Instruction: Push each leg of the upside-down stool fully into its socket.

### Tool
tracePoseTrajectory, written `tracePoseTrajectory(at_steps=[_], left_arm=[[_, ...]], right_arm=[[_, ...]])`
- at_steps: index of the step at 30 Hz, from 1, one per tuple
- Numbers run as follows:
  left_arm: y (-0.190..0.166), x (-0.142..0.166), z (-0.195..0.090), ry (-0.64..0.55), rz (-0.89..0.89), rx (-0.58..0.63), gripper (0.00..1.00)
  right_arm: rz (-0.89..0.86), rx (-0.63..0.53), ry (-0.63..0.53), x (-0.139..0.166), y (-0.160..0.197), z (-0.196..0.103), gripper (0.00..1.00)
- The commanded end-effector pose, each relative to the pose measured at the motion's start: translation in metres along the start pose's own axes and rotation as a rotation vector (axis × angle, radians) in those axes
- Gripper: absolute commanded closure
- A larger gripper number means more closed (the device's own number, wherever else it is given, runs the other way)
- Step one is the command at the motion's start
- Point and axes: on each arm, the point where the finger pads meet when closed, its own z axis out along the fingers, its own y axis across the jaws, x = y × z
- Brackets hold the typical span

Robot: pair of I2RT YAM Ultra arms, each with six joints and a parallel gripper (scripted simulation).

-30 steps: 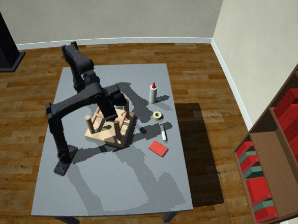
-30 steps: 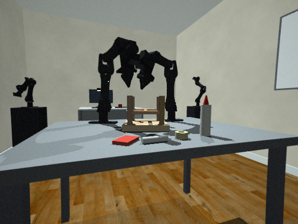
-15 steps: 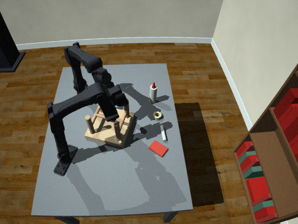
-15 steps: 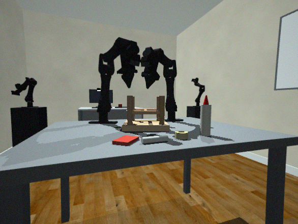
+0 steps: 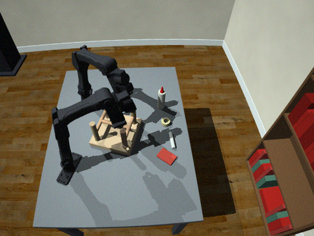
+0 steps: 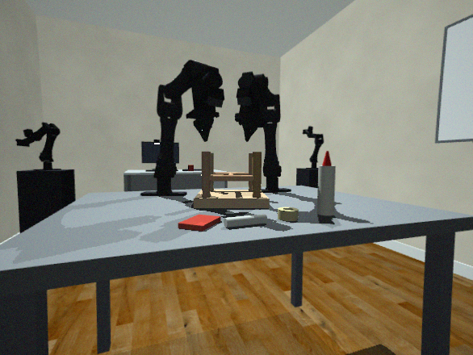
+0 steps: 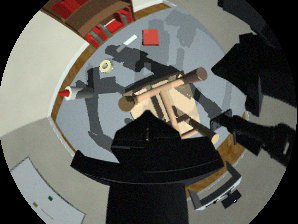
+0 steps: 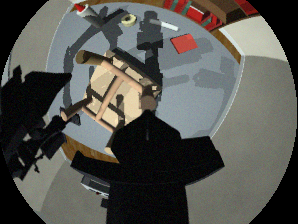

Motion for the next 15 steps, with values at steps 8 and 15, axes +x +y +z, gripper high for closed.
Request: tracePoseTrajectory(at_steps=[8,15], left_arm=[[0.034,-0.013,-0.01,-0.004,-0.074,-0.014,1.0],[0.047,-0.008,0.001,-0.013,-0.099,-0.049,1.0]], right_arm=[[-0.005,-0.002,-0.066,-0.01,0.0,-0.017,1.0],[-0.004,-0.001,-0.04,-0.01,-0.001,-0.01,1.0]])
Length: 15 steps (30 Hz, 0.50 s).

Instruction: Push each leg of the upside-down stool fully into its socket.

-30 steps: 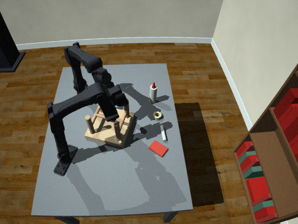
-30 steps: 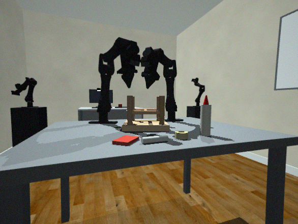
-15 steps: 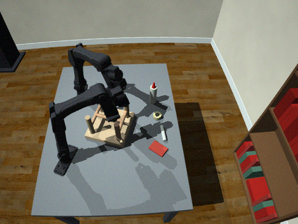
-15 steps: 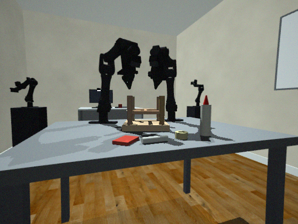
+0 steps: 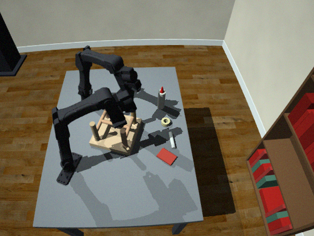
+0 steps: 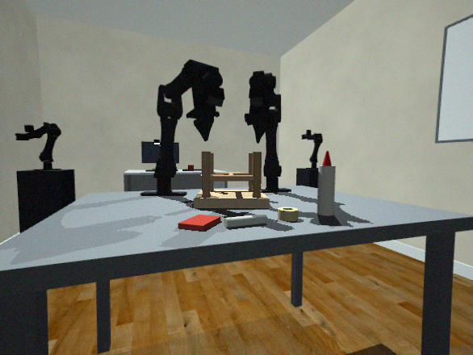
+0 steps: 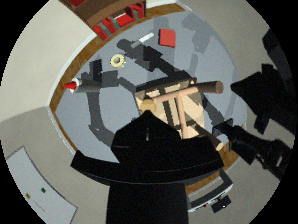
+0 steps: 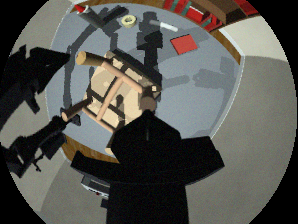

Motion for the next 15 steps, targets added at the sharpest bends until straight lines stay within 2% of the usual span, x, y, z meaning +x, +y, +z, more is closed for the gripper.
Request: tracePoseTrajectory(at_steps=[1,15], left_arm=[[0.003,-0.004,-0.009,-0.043,-0.002,-0.01,1.0],[-0.003,0.004,0.011,-0.042,0.011,-0.003,1.0]], right_arm=[[-0.005,-0.001,-0.035,-0.008,0.0,-0.009,1.0],[-0.005,-0.001,-0.035,-0.008,0.0,-0.009,1.0]])
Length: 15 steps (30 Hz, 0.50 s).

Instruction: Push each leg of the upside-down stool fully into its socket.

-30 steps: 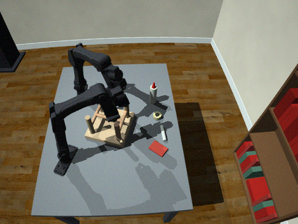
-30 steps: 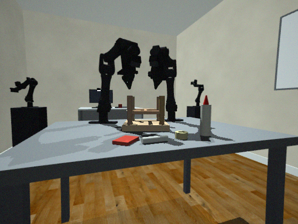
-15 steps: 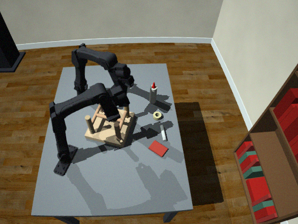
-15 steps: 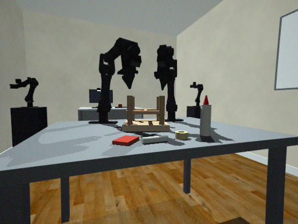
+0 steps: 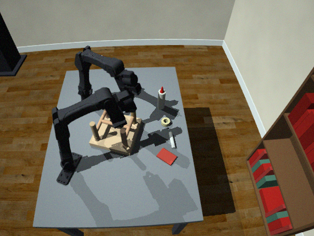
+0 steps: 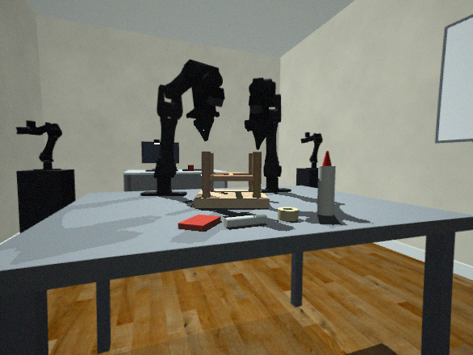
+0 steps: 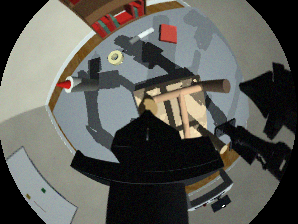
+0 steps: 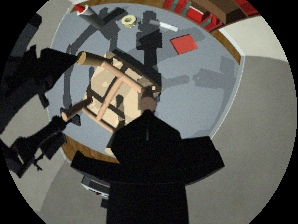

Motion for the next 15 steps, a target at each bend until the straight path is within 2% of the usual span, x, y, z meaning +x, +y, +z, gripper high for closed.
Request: tracePoseTrajectory(at_steps=[1,7,8,15], left_arm=[[-0.002,-0.006,-0.008,-0.061,0.009,-0.004,1.0],[-0.004,-0.012,-0.013,-0.082,0.011,-0.001,1.0],[-0.005,-0.009,-0.011,-0.074,0.014,0.001,1.0],[-0.001,-0.01,-0.013,-0.079,0.005,-0.003,1.0]], right_arm=[[-0.005,-0.001,-0.036,-0.008,0.0,-0.009,1.0],[-0.005,-0.001,-0.036,-0.008,0.0,-0.009,1.0],[-0.005,-0.001,-0.014,0.005,0.0,-0.002,1.0],[-0.005,0.0,-0.022,0.004,-0.001,0.006,1.0]])
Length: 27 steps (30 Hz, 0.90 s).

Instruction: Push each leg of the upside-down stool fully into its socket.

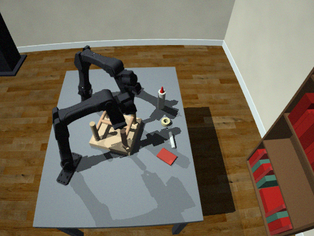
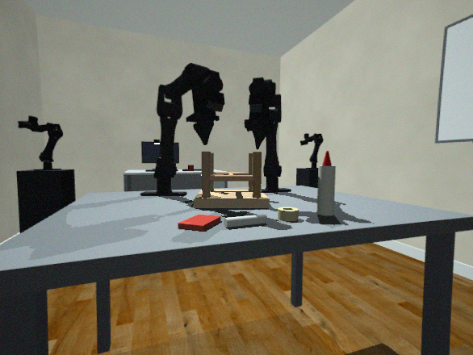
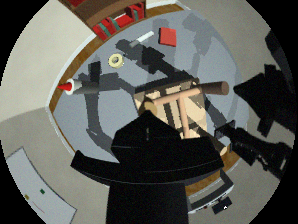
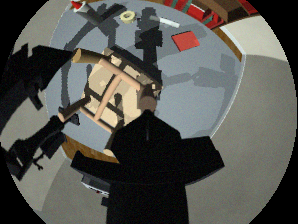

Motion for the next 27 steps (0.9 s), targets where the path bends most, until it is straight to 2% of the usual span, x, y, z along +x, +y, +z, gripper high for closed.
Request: tracePoseTrajectory(at_steps=[1,14,24,25,26,27], left_arm=[[-0.001,-0.004,-0.01,-0.036,0.004,-0.003,1.0],[-0.001,-0.003,-0.01,-0.034,0.004,-0.003,1.0],[-0.001,-0.003,-0.01,-0.034,0.004,-0.003,1.0],[0.0,0.01,0.01,0.048,0.0,0.0,1.0],[0.0,0.013,0.012,0.061,0.001,0.0,1.0],[0.0,0.015,0.014,0.07,0.001,0.0,1.0]], right_arm=[[-0.005,0.0,-0.051,-0.002,-0.001,-0.005,1.0],[-0.005,0.001,-0.047,0.001,-0.001,0.013,1.0],[-0.005,0.002,-0.096,-0.007,-0.001,-0.001,1.0],[-0.005,0.002,-0.096,-0.007,-0.001,-0.001,1.0],[-0.005,0.002,-0.096,-0.007,-0.001,-0.001,1.0],[-0.001,0.0,0.016,0.006,0.0,0.026,1.0]])
